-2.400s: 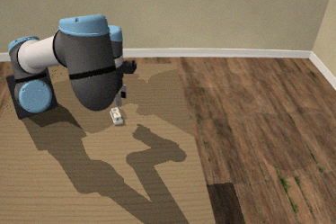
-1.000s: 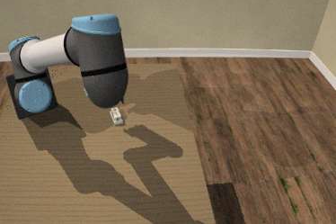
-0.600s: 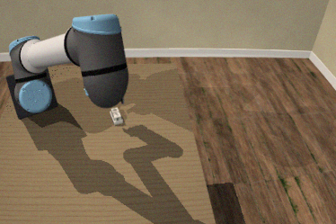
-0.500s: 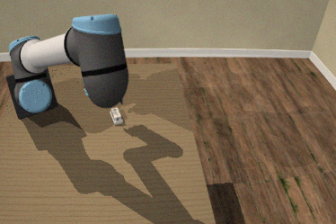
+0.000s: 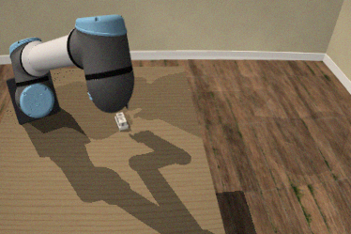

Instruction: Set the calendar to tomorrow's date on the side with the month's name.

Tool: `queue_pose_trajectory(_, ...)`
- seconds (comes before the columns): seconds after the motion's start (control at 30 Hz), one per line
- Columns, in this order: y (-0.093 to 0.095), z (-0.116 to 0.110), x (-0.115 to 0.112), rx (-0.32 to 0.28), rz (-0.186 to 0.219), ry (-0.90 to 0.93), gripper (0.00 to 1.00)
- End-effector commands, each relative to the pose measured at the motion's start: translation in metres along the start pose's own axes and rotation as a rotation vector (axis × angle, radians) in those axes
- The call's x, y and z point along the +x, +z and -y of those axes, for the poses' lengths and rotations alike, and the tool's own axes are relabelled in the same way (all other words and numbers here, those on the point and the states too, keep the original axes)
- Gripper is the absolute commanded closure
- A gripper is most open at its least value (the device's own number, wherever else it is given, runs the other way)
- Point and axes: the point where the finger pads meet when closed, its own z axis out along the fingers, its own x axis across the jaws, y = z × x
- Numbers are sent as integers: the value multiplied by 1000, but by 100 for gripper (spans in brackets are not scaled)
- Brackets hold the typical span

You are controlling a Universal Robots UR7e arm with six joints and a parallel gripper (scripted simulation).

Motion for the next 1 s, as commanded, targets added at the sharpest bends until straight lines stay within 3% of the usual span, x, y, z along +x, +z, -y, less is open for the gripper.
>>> queue_pose_trajectory(0.0, 0, 0, 0, 0, 1, 0, 13)
queue_pose_trajectory(0.97, 3, 0, 0, 0, 1, 0, 13)
